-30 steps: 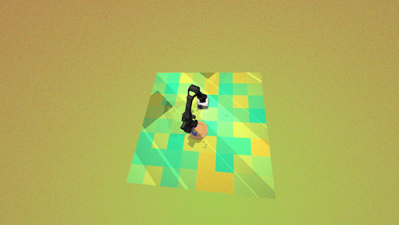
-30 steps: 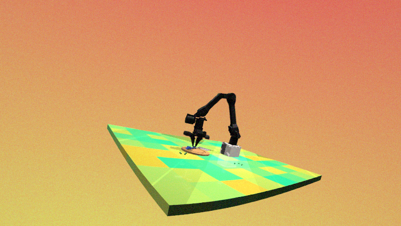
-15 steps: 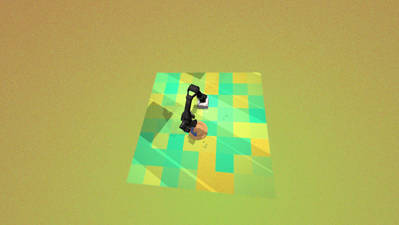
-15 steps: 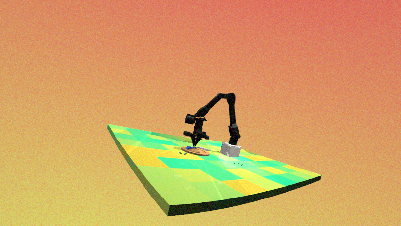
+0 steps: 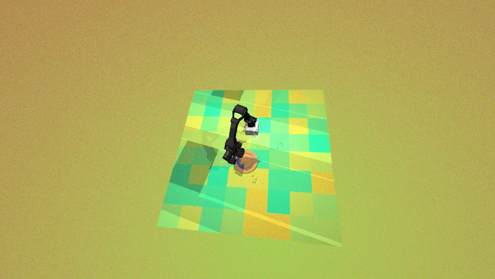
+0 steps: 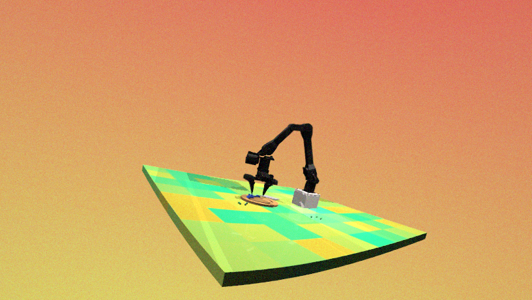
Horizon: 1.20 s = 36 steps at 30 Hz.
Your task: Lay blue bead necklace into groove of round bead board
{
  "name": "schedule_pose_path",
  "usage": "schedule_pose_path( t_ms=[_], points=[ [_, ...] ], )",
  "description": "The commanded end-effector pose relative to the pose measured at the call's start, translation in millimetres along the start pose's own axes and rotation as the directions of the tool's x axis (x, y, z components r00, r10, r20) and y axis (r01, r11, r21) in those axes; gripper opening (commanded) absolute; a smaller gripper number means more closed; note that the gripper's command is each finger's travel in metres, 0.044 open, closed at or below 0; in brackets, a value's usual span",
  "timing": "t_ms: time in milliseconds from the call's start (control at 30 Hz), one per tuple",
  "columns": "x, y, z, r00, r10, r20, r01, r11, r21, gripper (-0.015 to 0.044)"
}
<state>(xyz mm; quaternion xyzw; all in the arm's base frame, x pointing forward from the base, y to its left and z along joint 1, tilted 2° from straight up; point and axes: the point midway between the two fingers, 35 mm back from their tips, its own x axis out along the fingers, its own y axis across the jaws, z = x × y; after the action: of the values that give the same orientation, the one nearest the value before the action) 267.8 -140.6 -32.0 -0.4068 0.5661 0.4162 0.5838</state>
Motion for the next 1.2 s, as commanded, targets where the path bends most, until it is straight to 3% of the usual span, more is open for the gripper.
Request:
schedule_pose_path(
  t_ms=[0, 567, 633, 733, 867, 1033, 1167],
  points=[
    [0, 0, 0, 1.000, 0.000, 0.000, 0.000, 1.000, 0.000, 0.0440],
    [-3, 0, 0, 1.000, -0.001, -0.002, 0.001, 1.000, -0.004, 0.0440],
    [-4, -2, 2, 1.000, -0.001, -0.002, 0.001, 0.999, 0.051, 0.0387],
    [-8, -10, 11, 1.000, -0.002, -0.001, 0.002, 0.959, 0.285, 0.0309],
    [-13, -22, 24, 1.000, -0.003, 0.000, 0.002, 0.808, 0.589, 0.0204],
    [-20, -35, 43, 1.000, -0.005, 0.002, 0.001, 0.496, 0.869, 0.0200],
    [-25, -43, 57, 1.000, -0.007, 0.003, -0.001, 0.252, 0.968, 0.0200]
  ],
)
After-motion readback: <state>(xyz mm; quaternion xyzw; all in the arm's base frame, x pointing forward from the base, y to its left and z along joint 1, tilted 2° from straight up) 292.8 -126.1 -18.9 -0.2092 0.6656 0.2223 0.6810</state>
